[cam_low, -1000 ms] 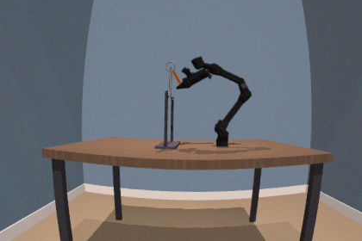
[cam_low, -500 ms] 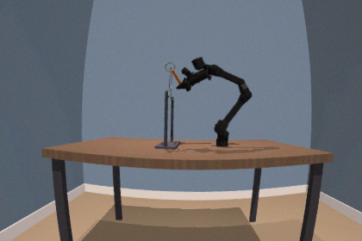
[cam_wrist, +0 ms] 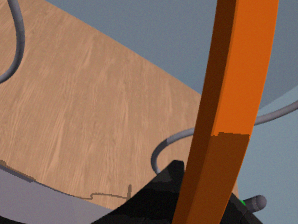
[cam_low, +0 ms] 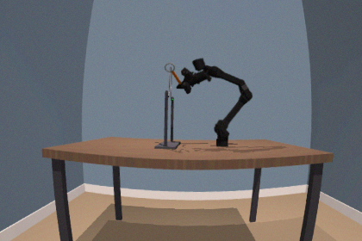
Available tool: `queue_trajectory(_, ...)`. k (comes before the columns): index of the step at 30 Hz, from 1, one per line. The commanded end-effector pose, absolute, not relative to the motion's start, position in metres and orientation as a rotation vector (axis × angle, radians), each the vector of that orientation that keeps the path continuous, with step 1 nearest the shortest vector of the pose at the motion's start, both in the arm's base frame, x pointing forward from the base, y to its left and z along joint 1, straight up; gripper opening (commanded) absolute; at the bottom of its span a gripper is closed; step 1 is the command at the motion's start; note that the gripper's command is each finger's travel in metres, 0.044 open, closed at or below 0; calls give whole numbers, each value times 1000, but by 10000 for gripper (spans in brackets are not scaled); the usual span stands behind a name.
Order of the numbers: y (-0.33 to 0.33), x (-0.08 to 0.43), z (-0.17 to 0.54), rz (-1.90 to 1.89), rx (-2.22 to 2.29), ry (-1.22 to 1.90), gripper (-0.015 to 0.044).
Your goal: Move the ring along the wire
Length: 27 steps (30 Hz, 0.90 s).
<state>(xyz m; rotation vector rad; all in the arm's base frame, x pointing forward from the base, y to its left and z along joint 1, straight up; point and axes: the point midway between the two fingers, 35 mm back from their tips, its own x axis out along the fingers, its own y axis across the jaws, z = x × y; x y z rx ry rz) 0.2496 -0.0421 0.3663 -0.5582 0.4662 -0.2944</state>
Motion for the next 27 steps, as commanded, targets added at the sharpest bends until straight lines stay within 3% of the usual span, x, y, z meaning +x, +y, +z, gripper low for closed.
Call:
queue_trajectory(1, -44, 248, 368, -311, -609, 457, -150)
queue_trajectory(27, -55, 247, 377, -395, -947, 417, -150)
